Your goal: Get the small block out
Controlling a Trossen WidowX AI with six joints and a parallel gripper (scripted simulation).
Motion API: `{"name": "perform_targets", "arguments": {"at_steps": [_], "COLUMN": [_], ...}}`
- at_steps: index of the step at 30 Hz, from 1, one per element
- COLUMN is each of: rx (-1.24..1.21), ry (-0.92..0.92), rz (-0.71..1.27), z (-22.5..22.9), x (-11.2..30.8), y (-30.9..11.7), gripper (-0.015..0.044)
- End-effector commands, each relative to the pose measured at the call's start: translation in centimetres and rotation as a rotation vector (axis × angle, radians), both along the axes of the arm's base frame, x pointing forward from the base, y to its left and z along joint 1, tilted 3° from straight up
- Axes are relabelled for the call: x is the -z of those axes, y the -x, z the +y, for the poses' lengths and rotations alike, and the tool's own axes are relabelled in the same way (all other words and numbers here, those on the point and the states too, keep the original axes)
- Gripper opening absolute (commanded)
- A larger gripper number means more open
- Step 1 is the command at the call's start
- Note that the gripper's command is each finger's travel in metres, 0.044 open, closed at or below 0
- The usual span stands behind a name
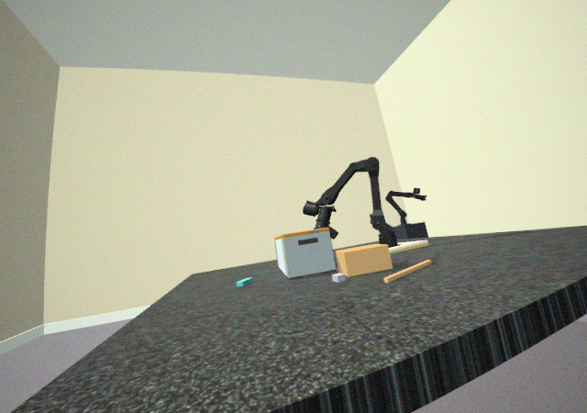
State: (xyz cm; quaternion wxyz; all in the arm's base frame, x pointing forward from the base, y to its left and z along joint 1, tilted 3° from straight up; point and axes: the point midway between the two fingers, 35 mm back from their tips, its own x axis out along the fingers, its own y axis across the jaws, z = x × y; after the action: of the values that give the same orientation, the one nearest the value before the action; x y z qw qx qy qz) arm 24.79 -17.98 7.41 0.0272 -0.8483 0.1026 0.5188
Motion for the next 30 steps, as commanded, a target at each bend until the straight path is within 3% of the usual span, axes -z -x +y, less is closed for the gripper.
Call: {"name": "perform_targets", "arguments": {"at_steps": [1, 17, 25, 30], "rx": [-0.003, -0.003, -0.003, -0.027], "ry": [-0.016, -0.016, -0.016, 0.007], "rz": [0.012, 0.012, 0.012, -0.014], "z": [0.3, 0.3, 0.3, -0.2], "x": [1.2, 3.2, 3.2, 2.7], "y": [0.2, 0.3, 0.3, 0.2], "gripper": [0.0285, 0.0285, 0.0075, 0.0000]}}
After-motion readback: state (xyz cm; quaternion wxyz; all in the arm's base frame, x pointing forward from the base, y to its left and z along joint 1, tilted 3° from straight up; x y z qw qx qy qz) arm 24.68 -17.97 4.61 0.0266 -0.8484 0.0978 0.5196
